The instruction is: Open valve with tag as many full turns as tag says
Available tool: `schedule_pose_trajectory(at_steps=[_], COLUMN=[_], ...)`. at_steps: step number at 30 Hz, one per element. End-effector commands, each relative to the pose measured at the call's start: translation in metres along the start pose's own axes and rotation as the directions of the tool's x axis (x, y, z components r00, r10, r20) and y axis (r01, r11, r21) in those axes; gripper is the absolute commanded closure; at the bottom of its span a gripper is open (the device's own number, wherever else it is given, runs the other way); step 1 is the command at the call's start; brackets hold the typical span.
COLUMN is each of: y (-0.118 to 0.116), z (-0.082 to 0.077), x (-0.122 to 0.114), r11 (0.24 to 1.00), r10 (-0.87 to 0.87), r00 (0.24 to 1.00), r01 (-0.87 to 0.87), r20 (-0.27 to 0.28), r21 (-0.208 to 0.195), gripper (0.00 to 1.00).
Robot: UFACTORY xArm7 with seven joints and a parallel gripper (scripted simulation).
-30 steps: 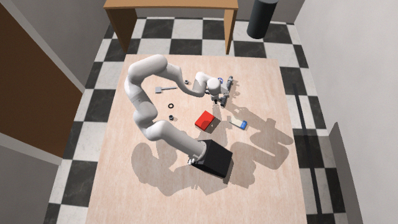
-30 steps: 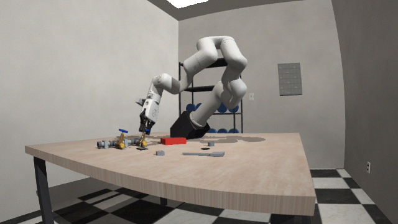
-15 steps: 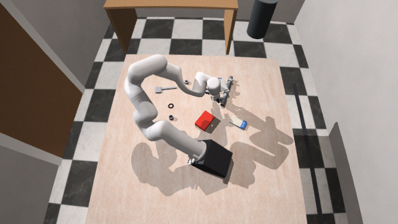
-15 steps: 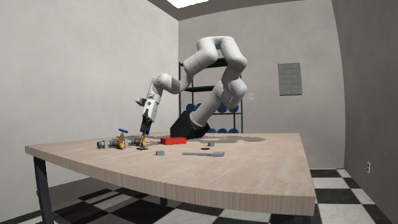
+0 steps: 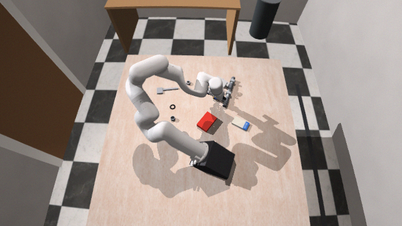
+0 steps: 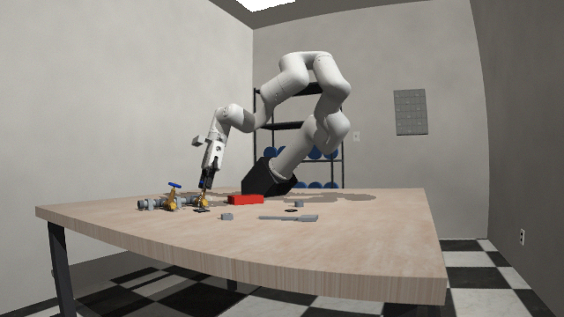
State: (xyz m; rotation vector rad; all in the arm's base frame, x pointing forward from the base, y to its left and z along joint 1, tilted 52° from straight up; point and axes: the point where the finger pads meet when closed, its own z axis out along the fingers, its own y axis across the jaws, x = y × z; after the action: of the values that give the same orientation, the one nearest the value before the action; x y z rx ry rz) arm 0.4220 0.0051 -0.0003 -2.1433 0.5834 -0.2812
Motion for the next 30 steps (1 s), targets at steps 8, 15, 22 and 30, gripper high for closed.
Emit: schedule_pose_trajectory(at_steps=[8,15,22,30], y=[0.0006,0.0006,0.0006,0.0006], z=[-0.0017,-0.0016,-0.0016,-0.0016], x=[0.0018,0.0018,0.0018,0.0017], r11=[0.836,0.608,0.317,-0.029], r10=[-0.549,-0.794,-0.949,-1.0], r00=[0.835,0.608,0.317,-0.029], r01=[0.549,0.794,0.948,1.0], r20=[-0.016,-0.006,-0.001,0.005], r21=[-0.003,-0.01,-0.012,-0.011], gripper=[1.0,1.0,1.0,1.0])
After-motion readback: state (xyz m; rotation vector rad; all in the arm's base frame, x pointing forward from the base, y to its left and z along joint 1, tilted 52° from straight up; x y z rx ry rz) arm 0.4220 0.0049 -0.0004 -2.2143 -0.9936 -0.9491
